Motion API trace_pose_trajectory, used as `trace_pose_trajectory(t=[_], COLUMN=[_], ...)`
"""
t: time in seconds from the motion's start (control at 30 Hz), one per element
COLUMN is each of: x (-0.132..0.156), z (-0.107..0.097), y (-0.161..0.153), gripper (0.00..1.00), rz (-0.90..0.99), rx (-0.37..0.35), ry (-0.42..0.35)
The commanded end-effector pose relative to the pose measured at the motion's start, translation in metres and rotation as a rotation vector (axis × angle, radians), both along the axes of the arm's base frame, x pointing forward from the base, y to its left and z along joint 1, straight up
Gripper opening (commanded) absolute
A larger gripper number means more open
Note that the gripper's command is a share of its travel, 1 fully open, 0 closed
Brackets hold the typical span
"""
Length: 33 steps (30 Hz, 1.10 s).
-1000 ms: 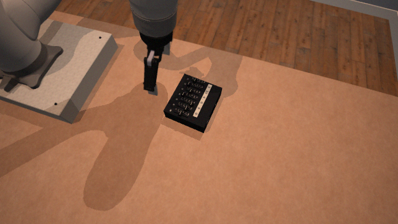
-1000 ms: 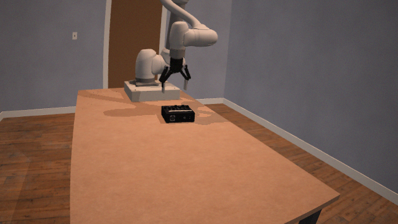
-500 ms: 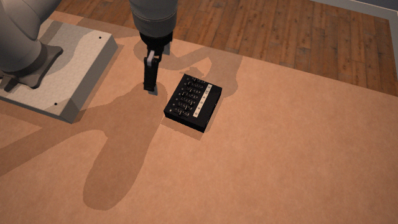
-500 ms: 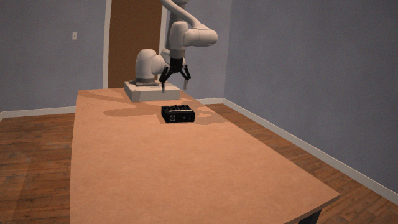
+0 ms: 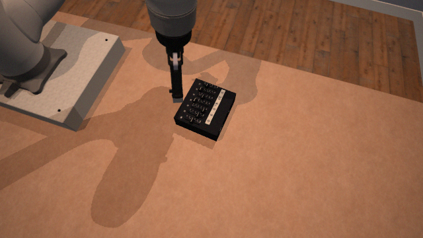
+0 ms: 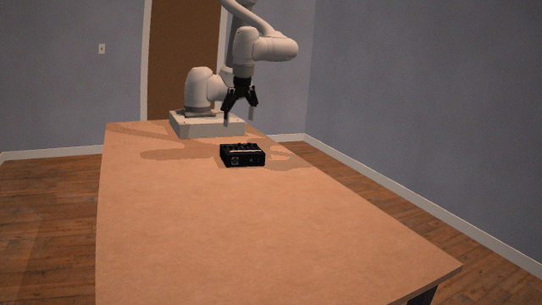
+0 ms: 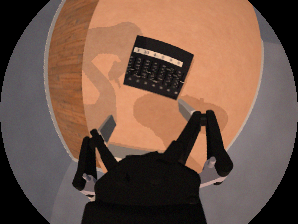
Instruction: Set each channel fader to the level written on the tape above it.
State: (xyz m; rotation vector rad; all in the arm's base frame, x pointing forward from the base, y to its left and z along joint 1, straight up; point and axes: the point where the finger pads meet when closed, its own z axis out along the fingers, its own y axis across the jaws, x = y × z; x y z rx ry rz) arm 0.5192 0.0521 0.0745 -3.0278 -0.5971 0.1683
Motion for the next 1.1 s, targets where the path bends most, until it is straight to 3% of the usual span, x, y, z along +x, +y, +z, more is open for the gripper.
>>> trace_pose_trajectory(t=[0.0,0.23,0.3,0.37,0.4,0.47,0.93,1.07], x=[0.028,0.077,0.083,0.083,0.085,0.087,0.087,0.084], z=[0.012,0.036,0.039,0.039,0.04,0.041,0.041,0.038], y=[-0.005,-0.013,-0.014,-0.014,-0.015,-0.015,-0.015,-0.012], gripper=[1.0,1.0,1.0,1.0,1.0,1.0,1.0,1.0], rz=[0.276,0.725,0.852,0.852,1.028,1.116,1.128,1.044], rx=[0.025,0.019,0.019,0.019,0.029,0.039,0.041,0.036], ry=[-0.034,-0.083,-0.094,-0.094,-0.108,-0.116,-0.118,-0.119])
